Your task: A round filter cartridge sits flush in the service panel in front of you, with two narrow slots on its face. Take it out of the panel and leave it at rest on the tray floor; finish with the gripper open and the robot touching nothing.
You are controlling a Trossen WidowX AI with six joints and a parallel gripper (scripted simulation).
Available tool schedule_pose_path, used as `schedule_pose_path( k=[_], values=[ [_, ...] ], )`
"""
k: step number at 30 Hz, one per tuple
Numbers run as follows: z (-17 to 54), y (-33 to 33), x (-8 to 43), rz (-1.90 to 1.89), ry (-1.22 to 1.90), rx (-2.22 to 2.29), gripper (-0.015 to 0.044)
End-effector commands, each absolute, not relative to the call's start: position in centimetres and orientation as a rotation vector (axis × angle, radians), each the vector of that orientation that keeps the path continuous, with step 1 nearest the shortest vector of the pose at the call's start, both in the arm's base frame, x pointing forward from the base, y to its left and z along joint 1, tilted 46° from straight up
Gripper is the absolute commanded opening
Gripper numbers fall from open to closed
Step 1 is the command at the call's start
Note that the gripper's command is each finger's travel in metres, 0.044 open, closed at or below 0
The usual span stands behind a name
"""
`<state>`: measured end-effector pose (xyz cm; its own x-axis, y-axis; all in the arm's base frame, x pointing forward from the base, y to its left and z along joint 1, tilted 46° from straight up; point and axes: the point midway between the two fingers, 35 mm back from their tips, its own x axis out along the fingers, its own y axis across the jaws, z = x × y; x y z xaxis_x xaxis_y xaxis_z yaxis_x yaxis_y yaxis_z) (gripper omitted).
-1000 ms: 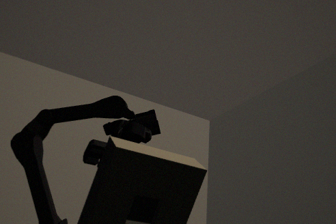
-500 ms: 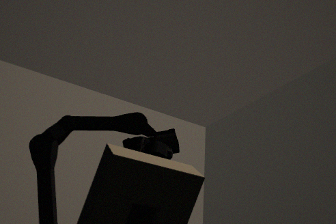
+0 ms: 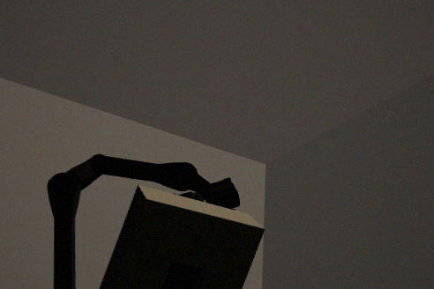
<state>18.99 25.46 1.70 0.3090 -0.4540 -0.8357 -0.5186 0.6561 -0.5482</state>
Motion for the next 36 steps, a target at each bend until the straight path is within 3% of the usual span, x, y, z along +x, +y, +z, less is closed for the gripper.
schedule_pose_path(
  k=[1, 10, 21, 36],
  values=[
    [-0.8, 27.1, 16.6, 0.260, 1.368, -1.015, 0.0000],
    [-4.9, 29.6, 12.0, 0.655, 1.406, -1.180, 0.0000],
    [-5.3, 29.7, 11.4, 0.681, 1.408, -1.188, 0.0000],
    [-11.9, 27.0, 0.5, 1.072, 1.451, -1.297, 0.0000]
  ],
)
